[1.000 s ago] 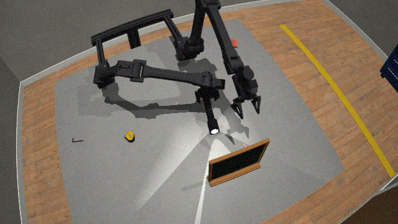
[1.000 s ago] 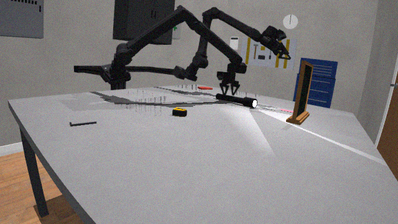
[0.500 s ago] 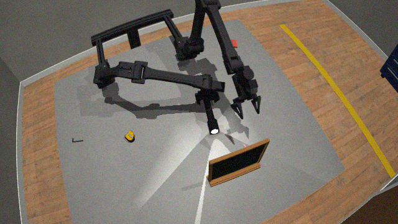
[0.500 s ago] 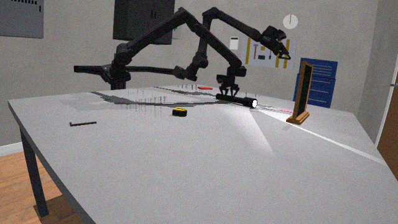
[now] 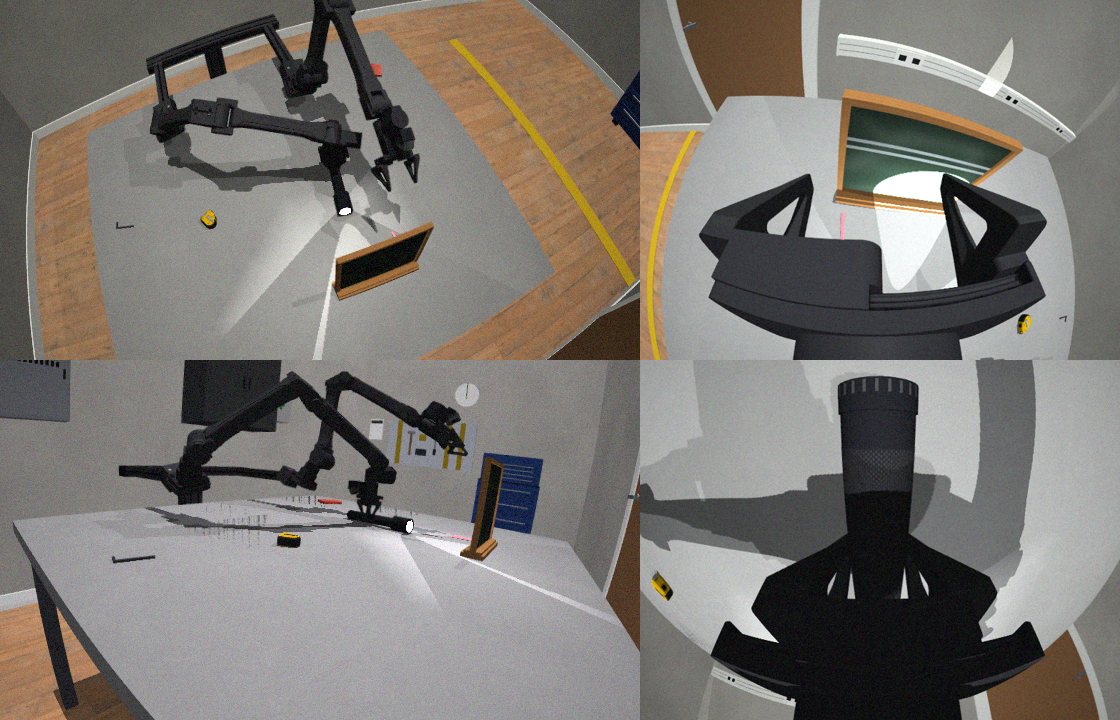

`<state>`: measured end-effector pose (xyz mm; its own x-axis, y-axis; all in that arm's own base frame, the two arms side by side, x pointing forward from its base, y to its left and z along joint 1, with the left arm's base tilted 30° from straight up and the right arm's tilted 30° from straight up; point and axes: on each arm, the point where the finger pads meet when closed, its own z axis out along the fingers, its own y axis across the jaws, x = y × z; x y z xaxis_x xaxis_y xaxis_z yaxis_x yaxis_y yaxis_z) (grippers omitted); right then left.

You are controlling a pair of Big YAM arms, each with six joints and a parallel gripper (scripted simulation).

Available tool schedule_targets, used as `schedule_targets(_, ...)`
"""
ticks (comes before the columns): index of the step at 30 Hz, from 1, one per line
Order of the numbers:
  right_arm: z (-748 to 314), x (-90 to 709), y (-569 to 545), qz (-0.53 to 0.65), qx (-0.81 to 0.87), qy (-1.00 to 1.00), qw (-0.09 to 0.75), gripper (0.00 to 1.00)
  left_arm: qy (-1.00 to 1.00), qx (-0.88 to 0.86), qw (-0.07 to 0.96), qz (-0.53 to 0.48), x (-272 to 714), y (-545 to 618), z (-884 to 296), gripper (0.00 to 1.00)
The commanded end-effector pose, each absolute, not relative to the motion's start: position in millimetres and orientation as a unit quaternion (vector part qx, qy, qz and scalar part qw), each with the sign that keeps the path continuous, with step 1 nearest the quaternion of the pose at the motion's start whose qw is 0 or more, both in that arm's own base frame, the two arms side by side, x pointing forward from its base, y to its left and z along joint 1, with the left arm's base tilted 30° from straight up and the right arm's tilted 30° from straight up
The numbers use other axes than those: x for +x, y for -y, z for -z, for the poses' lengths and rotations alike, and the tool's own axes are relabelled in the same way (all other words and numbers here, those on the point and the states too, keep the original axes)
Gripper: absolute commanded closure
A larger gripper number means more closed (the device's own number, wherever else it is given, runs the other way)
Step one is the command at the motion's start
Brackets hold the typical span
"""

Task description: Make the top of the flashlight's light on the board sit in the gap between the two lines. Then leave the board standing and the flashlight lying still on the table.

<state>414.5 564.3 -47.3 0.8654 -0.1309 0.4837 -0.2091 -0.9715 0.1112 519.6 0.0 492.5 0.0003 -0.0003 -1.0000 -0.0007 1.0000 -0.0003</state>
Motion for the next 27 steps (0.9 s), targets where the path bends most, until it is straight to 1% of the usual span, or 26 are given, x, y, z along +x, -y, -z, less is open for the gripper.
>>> schedule_targets(1,17.3,434.0,-570.9,-0.251,0.961,0.099,0.06,0.71,-0.665,-0.001,0.747,0.0,502.7,0.1,-555.8,0.0)
schedule_targets(9,27.1,437.4,-565.6,-0.248,0.961,0.101,0.068,0.71,-0.672,-0.001,0.741,0.0,510.9,0.2,-546.8,0.0)
schedule_targets(10,26.9,427.5,-575.2,-0.251,0.962,0.092,0.062,0.71,-0.681,-0.001,0.732,0.0,515.1,0.2,-532.0,0.0)
schedule_targets(16,38.5,437.2,-561.9,-0.248,0.961,0.099,0.077,0.71,-0.681,-0.001,0.732,0.0,521.1,0.3,-534.5,0.0)
schedule_targets(27,37.8,437.3,-562.0,-0.248,0.961,0.099,0.077,0.71,-0.653,0.013,0.756,-0.028,548.8,22.2,-536.3,0.0)
